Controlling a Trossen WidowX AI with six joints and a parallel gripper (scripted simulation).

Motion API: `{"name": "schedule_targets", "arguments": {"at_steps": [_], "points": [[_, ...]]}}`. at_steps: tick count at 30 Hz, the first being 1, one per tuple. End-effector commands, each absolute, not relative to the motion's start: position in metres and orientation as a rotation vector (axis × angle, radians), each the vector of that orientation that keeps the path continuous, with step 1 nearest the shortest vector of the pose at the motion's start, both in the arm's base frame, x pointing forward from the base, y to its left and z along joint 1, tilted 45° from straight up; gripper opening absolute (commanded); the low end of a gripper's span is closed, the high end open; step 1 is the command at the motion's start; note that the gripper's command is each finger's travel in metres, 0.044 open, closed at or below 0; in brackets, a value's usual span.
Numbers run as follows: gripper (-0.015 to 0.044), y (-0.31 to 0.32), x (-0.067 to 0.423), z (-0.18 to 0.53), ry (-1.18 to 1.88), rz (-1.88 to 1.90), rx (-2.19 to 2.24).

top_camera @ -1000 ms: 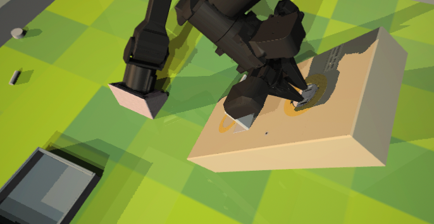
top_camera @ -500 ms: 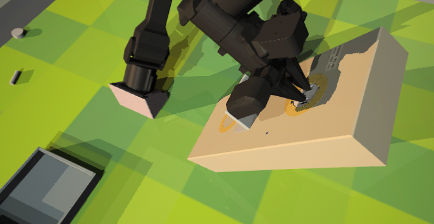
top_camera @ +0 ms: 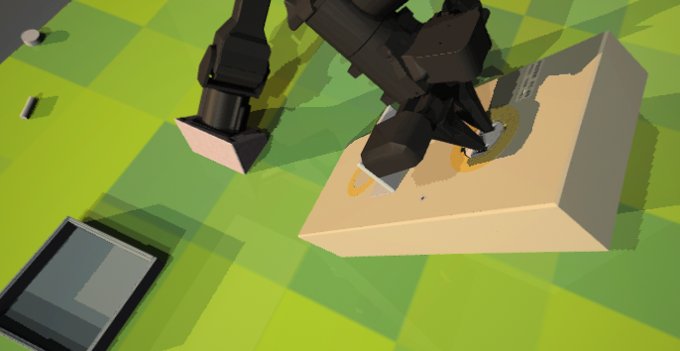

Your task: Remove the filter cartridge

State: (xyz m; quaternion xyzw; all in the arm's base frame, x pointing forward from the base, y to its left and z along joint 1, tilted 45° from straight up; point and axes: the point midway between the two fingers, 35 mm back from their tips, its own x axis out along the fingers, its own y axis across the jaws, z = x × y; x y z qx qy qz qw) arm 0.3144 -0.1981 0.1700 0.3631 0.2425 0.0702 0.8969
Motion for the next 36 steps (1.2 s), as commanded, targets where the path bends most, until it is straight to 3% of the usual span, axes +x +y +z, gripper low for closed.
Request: {"name": "schedule_targets", "arguments": {"at_steps": [1,36], "points": [[0.0096,-0.1979,0.3144,0.1682,0.507,0.142,0.758],[0.0096,-0.1959,0.32,0.1658,0.507,0.142,0.757]]}}
